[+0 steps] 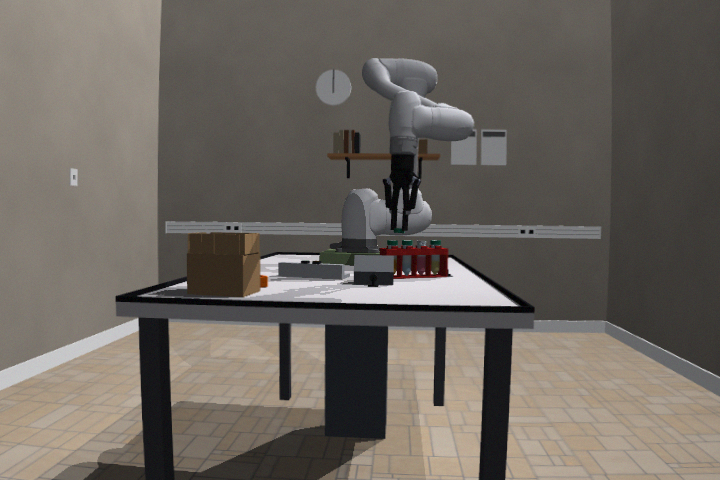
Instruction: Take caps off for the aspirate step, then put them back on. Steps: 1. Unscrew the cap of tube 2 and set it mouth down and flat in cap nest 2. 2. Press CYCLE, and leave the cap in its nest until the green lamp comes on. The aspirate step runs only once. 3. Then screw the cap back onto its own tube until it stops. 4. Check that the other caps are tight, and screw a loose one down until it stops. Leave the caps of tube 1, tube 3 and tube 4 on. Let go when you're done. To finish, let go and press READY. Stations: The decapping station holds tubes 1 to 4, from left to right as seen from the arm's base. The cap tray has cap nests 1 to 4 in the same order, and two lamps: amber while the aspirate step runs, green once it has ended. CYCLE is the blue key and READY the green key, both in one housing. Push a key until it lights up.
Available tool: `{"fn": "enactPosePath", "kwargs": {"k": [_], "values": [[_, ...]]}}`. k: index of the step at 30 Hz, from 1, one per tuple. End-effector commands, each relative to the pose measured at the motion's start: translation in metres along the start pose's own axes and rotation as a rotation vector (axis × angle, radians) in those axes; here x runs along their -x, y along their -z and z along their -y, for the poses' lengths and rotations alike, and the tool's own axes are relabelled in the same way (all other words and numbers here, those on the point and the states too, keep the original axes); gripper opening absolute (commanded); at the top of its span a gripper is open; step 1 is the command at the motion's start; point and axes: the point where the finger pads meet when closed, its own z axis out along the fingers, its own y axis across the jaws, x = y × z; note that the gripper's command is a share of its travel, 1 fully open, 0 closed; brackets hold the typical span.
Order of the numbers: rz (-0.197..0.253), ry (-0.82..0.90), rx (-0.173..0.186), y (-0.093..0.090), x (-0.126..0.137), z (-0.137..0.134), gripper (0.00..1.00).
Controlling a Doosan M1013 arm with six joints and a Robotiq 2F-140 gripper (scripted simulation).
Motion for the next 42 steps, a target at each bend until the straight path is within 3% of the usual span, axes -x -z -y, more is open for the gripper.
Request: {"fn": "enactPosePath", "kwargs": {"k": [1,14,16,31,33,37,42], "values": [[-0.027,0.245,0.032,0.000,0.015,0.021,0.30],[-0.027,0.245,0.032,-0.004,0.063,0.092,0.30],[-0.027,0.245,0.032,-0.004,0.063,0.092,0.30],[-0.027,0.245,0.032,-0.008,0.123,0.181,0.30],[-0.027,0.245,0.032,-0.008,0.123,0.181,0.30],[-0.027,0.245,0.032,-0.009,0.141,0.206,0.30],[-0.027,0.245,0.032,-0.009,0.141,0.206,0.30]]}}
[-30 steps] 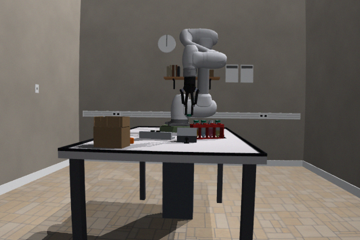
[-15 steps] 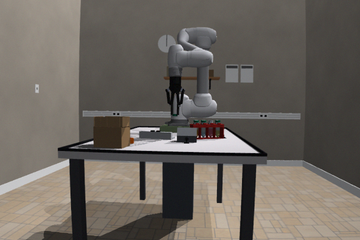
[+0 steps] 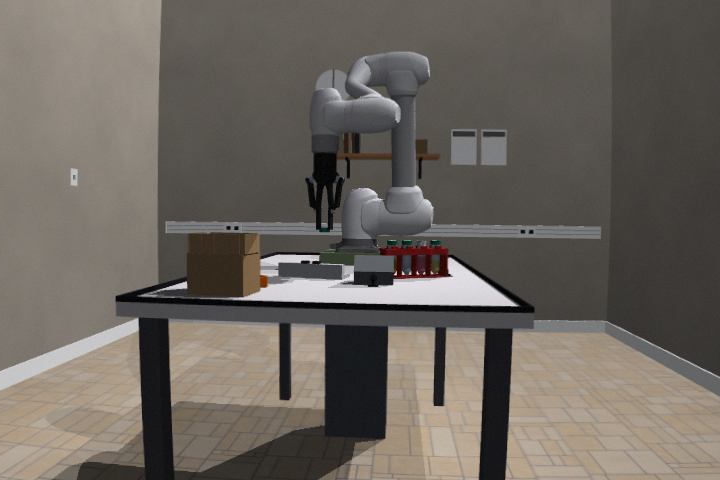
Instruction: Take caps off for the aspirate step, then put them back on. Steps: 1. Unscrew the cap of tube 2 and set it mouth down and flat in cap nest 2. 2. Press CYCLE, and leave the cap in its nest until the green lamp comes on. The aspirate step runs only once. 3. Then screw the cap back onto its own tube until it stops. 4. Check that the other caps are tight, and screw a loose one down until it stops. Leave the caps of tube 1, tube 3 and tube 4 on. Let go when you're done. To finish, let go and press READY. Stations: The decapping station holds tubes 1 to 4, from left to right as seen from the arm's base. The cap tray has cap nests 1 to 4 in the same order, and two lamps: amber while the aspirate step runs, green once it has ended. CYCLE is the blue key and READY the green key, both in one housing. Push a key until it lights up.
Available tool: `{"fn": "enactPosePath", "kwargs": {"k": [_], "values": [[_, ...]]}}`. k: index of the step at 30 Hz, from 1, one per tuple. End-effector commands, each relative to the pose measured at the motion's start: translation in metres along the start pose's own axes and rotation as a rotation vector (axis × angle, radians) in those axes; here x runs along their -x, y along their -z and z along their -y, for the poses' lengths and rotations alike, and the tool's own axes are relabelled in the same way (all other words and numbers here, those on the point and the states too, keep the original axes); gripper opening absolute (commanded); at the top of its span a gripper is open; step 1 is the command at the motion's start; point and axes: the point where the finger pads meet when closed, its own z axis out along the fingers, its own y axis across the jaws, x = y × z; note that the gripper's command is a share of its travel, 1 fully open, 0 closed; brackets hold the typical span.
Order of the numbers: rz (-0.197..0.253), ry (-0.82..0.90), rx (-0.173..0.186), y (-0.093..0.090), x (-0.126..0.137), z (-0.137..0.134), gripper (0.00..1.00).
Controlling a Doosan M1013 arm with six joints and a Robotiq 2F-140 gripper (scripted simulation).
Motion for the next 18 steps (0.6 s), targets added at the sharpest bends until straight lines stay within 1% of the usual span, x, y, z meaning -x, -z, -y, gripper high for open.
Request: {"fn": "enactPosePath", "kwargs": {"k": [1,4,6,8,18], "values": [[0.001,0.000,0.001,0.001,0.002,0.003,0.30],[0.001,0.000,0.002,0.001,0.002,0.003,0.30],[0.001,0.000,0.002,-0.009,0.002,0.003,0.30],[0.001,0.000,0.002,-0.009,0.002,0.003,0.30],[0.001,0.000,0.001,-0.059,0.002,0.003,0.30]]}}
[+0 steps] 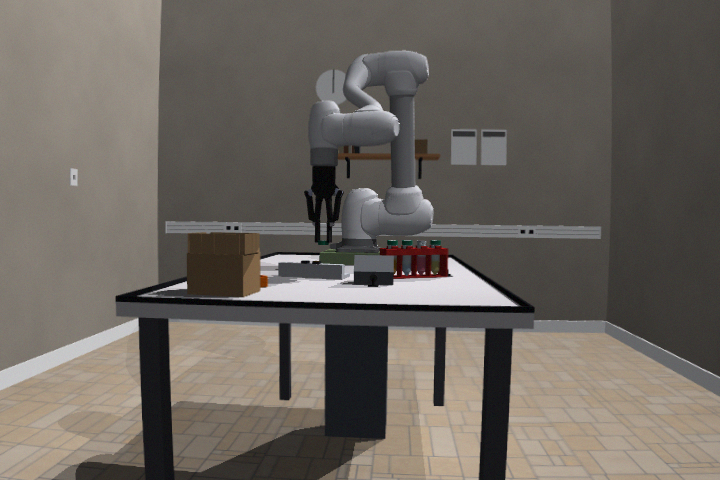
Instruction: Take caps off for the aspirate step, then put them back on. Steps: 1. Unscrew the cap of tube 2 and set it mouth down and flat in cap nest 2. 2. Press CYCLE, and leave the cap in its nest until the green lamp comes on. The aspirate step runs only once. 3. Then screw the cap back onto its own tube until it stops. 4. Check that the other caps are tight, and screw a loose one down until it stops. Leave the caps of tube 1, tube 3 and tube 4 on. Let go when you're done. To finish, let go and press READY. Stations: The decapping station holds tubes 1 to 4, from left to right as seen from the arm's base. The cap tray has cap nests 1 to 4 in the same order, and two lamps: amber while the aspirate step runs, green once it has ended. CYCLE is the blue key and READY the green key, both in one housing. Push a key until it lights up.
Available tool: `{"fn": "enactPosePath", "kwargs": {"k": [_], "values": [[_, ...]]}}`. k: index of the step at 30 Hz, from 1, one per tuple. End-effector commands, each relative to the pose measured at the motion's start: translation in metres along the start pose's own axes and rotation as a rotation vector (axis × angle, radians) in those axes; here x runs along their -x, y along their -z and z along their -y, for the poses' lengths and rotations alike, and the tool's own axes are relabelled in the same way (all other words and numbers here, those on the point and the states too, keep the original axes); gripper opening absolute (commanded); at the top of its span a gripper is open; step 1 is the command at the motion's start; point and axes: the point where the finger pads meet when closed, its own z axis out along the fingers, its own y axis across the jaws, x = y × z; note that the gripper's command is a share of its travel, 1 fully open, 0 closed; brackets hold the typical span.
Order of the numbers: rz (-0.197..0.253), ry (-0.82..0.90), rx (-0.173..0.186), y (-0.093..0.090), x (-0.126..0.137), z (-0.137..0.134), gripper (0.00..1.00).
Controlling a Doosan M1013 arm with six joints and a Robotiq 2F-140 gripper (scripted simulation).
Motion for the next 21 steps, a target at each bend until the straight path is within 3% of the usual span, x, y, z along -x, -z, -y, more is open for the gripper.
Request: {"fn": "enactPosePath", "kwargs": {"k": [1,5,7,15,21], "values": [[0.002,0.000,0.000,-0.022,0.001,0.000,0.30],[0.002,0.000,0.000,-0.042,0.001,0.000,0.30],[0.002,0.000,0.000,-0.042,0.001,0.000,0.30],[0.002,0.000,0.000,-0.082,0.001,0.000,0.30],[0.002,0.000,0.000,-0.085,0.001,0.000,0.30]]}}
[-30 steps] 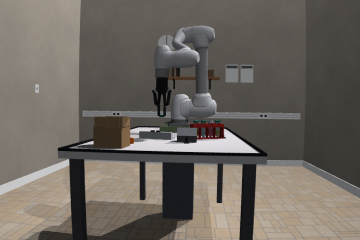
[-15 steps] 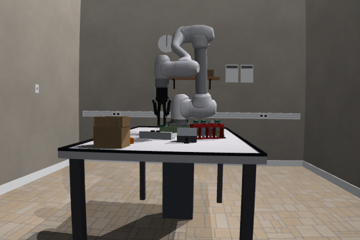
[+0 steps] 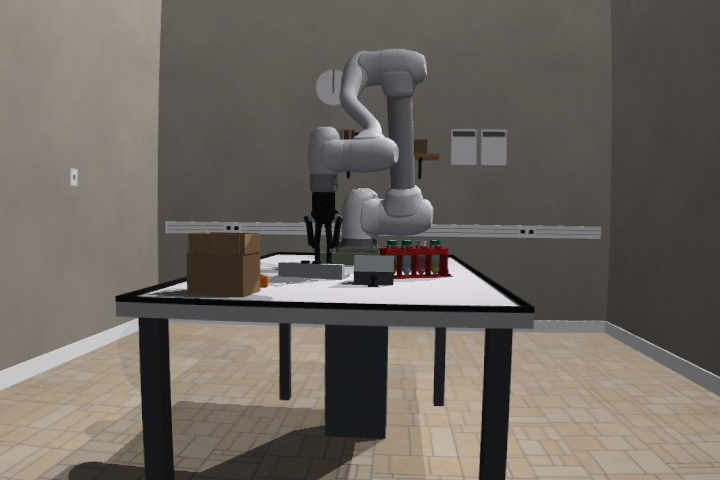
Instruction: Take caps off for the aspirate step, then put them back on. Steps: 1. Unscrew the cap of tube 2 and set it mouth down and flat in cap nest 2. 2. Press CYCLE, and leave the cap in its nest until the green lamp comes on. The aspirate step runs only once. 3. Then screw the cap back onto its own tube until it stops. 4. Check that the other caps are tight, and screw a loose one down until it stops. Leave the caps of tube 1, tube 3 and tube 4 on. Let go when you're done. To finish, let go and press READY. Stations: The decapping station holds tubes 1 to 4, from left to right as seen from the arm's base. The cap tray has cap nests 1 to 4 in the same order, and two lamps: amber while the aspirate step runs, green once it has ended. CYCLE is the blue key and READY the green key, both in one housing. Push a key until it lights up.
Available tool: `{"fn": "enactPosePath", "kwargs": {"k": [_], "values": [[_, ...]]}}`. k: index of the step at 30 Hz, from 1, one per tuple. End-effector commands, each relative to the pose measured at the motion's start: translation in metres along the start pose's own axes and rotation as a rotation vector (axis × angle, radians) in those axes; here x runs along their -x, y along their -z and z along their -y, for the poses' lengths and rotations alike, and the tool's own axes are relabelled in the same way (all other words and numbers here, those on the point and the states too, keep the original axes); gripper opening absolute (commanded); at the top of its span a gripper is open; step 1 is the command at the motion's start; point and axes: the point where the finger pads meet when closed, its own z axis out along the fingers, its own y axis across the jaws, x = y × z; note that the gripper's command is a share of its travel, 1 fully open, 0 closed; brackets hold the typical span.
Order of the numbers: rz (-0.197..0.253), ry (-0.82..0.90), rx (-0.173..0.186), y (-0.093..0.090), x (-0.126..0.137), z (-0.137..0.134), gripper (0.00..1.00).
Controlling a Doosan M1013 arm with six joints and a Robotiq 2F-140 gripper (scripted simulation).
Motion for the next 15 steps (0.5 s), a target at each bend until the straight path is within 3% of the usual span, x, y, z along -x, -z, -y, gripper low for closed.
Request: {"fn": "enactPosePath", "kwargs": {"k": [1,15], "values": [[0.001,0.000,0.000,-0.0017,0.0007,-0.0001,0.30],[0.001,0.000,0.000,-0.0047,0.0005,-0.0001,0.30]]}}
